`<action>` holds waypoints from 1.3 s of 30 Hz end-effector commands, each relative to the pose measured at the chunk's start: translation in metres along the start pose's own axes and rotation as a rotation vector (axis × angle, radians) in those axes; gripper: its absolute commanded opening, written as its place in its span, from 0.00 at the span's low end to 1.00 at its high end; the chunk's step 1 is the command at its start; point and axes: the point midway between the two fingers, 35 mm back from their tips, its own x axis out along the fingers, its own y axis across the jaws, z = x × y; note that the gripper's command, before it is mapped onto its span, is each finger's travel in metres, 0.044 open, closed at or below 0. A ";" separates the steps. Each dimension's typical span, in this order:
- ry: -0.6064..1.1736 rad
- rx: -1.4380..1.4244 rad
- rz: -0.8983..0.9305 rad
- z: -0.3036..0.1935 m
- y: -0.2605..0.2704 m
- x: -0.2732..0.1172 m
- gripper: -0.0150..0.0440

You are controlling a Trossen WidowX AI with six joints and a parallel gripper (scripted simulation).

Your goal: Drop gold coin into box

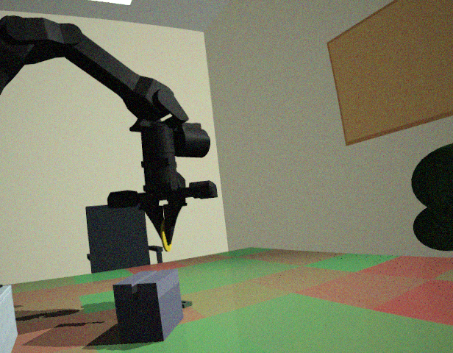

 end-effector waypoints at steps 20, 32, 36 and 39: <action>0.005 0.045 -0.004 -0.043 -0.007 -0.003 0.25; 0.007 0.045 -0.004 -0.075 -0.007 -0.003 0.25; 0.008 0.046 -0.004 -0.085 -0.006 -0.003 0.25; 0.009 0.046 -0.004 -0.093 -0.006 -0.002 0.25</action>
